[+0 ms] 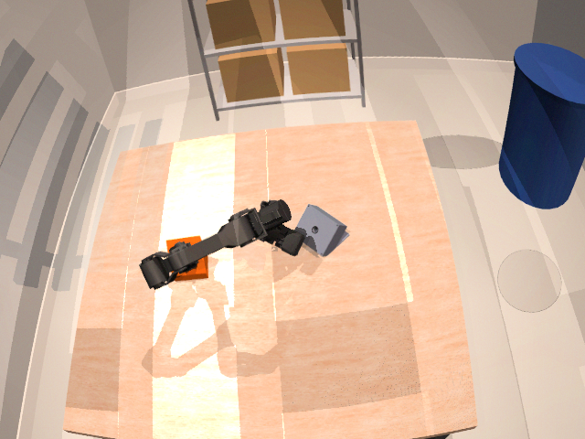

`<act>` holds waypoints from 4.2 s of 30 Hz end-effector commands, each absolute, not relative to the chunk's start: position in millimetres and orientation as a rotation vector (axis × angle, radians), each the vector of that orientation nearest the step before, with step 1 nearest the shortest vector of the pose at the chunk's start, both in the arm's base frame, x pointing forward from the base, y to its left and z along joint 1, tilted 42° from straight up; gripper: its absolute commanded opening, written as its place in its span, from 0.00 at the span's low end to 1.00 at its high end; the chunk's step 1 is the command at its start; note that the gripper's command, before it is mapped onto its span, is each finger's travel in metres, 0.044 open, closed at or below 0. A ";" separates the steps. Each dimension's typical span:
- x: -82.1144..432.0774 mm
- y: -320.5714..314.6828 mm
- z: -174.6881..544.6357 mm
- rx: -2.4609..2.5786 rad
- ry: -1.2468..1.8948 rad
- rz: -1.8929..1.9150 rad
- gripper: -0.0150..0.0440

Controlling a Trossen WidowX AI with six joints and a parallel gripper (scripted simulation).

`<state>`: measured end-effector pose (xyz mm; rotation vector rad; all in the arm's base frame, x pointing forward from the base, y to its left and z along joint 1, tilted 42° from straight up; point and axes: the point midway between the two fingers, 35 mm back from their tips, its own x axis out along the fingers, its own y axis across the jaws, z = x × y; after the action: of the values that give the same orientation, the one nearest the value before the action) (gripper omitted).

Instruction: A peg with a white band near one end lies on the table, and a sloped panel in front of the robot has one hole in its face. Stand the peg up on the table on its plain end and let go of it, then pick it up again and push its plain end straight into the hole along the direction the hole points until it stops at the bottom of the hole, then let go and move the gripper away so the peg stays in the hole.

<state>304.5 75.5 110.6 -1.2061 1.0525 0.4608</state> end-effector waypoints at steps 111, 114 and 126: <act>365.1 93.5 29.5 -1.256 0.911 0.559 0.25; 366.3 93.4 27.8 -1.256 0.911 0.559 0.25; 370.8 92.7 20.9 -1.256 0.911 0.559 0.25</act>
<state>368.9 92.0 22.6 -1.2547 0.9159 0.5544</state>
